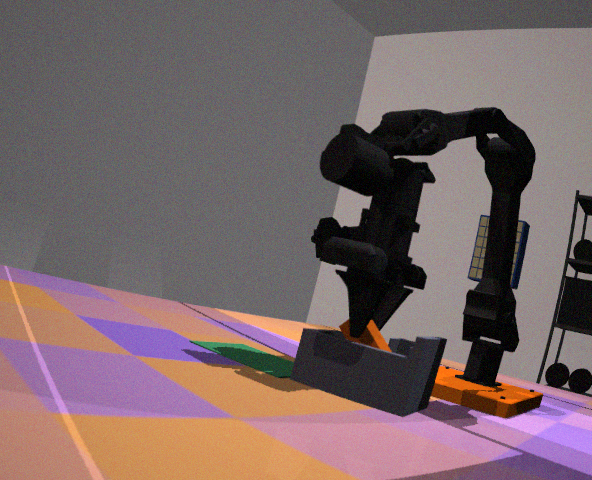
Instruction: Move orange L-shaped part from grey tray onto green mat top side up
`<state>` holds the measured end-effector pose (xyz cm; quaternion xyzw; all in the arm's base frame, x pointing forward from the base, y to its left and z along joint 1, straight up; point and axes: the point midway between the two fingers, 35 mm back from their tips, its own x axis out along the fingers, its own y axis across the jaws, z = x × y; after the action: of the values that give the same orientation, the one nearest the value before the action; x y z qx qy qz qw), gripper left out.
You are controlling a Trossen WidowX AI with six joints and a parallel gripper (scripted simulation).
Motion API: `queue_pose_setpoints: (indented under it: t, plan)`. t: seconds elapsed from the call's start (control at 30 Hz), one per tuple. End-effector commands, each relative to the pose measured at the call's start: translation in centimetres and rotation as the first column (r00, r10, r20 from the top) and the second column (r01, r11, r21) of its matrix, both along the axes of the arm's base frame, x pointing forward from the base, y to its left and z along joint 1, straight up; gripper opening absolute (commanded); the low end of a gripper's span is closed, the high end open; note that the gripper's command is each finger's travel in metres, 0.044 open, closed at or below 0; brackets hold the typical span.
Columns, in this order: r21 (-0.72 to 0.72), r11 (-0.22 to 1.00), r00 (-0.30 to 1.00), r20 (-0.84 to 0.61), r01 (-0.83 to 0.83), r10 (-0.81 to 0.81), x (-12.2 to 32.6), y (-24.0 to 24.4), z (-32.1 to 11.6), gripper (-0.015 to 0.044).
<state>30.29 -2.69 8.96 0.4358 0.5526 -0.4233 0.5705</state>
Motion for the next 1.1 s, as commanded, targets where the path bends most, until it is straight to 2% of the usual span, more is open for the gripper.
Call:
queue_pose_setpoints:
  t: [0.0, 0.27, 0.4, 1.07]
  plan:
    - [0.0, 1.0, 1.0, 0.001, 0.0, 0.0, 0.0, 0.0, 0.1, 0.0155]
    - [0.0, 1.0, 1.0, 0.001, 0.0, 0.0, 0.0, 0.0, 0.1, 0.0102]
    - [0.0, 1.0, 1.0, 0.001, 0.0, 0.0, 0.0, 0.0, 0.1, 0.0]
    - [-0.001, 1.0, 1.0, -0.002, 0.003, -0.003, -0.1, 0.0, 2.3, 0.0]
